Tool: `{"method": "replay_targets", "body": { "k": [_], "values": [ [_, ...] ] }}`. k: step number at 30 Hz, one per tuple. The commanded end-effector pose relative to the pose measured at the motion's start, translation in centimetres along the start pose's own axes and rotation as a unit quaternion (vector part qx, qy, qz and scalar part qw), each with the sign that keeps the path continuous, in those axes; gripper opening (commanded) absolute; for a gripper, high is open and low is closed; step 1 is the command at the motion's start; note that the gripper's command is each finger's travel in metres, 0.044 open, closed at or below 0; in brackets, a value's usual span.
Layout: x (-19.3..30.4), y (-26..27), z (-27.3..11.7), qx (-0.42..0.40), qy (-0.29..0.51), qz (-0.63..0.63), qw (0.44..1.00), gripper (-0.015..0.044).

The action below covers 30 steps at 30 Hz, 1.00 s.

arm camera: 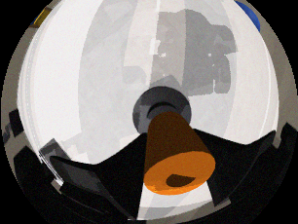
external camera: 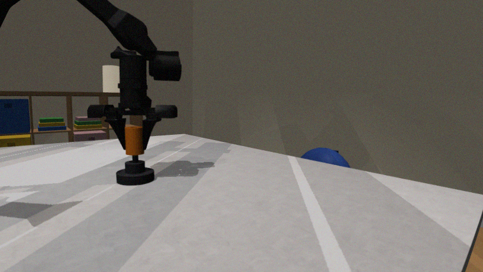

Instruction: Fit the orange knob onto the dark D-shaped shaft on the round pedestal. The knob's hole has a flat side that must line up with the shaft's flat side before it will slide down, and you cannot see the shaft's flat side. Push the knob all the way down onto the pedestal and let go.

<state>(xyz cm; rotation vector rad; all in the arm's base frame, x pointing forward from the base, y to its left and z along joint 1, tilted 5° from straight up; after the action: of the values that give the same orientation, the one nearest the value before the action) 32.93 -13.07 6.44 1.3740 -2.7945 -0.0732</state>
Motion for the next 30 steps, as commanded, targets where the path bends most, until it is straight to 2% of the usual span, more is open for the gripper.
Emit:
{"method": "replay_targets", "body": {
  "k": [1, 26, 30],
  "values": [
    [0.04, 0.11, 0.10, 0.000, 0.000, -0.008, 1.000, 0.0000],
    [-0.02, 0.00, -0.25, 0.000, 0.000, -0.008, 1.000, 0.0000],
    [-0.02, -0.03, -0.24, 0.000, 0.000, -0.051, 0.999, 0.0000]
  ]
}}
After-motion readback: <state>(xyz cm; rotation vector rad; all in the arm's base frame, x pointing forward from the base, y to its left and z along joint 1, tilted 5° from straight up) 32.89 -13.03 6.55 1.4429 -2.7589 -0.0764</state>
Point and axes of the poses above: the point midway between the two fingers, 35 mm back from their tips, its own z axis out along the fingers, its own y axis across the jaws, x = y × z, the point moved 6 cm from there along -z, back along the fingers, and after that the axes turned 5 degrees about -z, right-handed, at the moved point
